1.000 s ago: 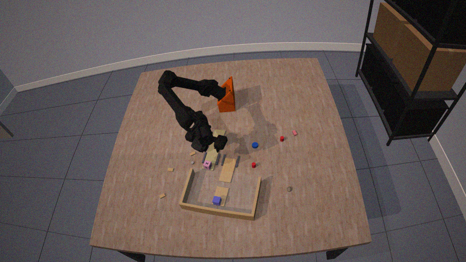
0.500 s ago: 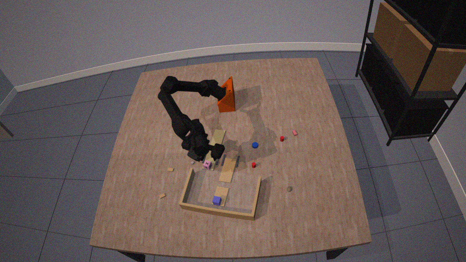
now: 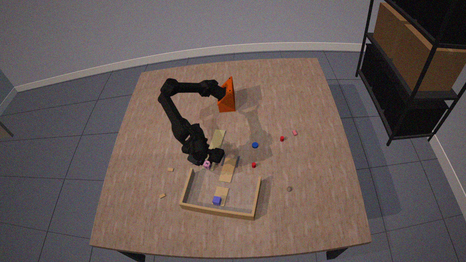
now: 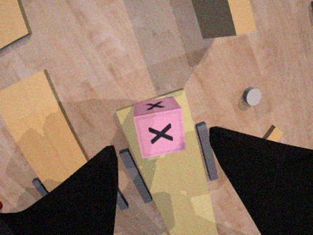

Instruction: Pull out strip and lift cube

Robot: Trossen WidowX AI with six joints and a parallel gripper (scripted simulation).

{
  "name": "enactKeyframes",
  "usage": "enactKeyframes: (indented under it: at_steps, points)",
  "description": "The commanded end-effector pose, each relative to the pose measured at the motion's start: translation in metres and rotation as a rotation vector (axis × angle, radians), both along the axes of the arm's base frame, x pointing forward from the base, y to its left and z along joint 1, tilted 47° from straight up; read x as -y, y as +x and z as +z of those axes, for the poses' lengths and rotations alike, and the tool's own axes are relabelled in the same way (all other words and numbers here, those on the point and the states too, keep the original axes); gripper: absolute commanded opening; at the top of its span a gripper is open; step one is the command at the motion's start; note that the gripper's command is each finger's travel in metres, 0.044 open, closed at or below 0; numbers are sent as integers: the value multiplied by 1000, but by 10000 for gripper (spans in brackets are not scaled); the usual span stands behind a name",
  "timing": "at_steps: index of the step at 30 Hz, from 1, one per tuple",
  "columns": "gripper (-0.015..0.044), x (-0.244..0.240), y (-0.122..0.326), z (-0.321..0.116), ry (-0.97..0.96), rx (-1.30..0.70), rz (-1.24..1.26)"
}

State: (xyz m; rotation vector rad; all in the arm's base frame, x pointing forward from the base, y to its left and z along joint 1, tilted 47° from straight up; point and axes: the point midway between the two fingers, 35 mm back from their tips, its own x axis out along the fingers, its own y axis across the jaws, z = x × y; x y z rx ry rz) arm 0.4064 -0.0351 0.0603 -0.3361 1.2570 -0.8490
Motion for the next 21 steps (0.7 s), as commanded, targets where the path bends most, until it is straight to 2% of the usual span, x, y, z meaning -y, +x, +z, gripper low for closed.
enactKeyframes:
  at_steps: [1, 21]
  points:
    - [250, 8, -1, -9, -7, -14, -1]
    - [250, 31, -1, -30, -10, -14, -1]
